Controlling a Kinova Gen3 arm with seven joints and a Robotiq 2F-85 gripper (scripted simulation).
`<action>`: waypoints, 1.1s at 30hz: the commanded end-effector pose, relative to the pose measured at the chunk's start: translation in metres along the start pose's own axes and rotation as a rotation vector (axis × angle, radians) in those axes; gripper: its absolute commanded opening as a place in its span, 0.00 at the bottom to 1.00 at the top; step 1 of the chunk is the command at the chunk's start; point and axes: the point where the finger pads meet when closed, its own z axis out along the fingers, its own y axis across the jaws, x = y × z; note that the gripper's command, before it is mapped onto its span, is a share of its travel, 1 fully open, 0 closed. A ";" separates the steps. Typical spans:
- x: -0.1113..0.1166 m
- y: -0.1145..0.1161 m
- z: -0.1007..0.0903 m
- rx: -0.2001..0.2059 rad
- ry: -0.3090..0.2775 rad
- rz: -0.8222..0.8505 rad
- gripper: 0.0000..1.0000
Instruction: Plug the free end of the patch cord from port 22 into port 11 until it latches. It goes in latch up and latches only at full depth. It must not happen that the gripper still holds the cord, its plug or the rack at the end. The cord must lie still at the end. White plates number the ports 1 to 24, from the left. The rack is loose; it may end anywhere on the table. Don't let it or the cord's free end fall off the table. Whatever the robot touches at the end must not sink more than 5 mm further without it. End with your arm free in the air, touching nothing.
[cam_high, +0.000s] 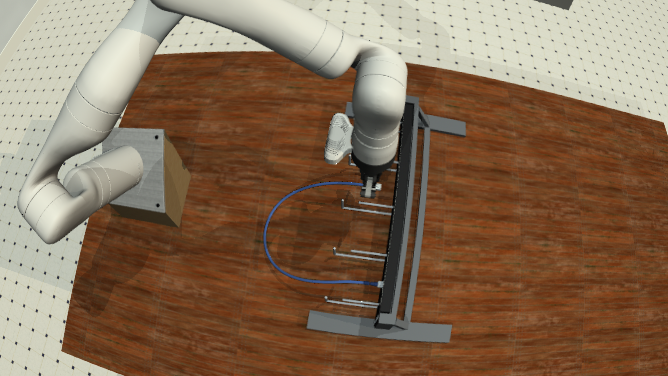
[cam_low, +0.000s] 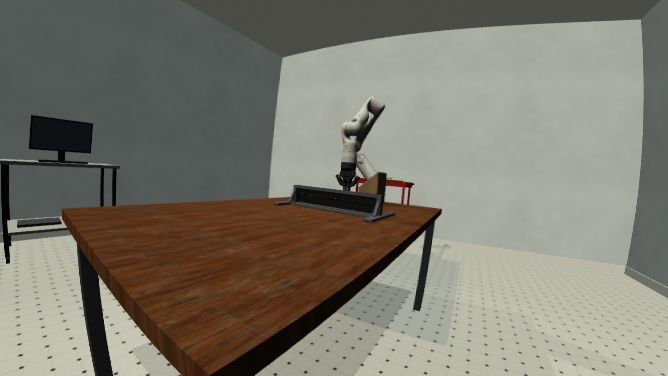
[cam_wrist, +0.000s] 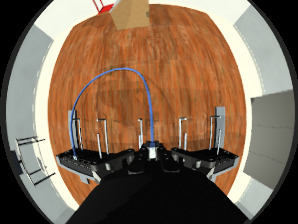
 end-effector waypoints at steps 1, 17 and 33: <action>-0.003 0.000 -0.001 -0.001 -0.002 0.000 0.00; -0.023 0.000 -0.001 -0.001 -0.002 0.000 0.00; -0.026 0.000 -0.001 -0.001 -0.002 0.000 0.00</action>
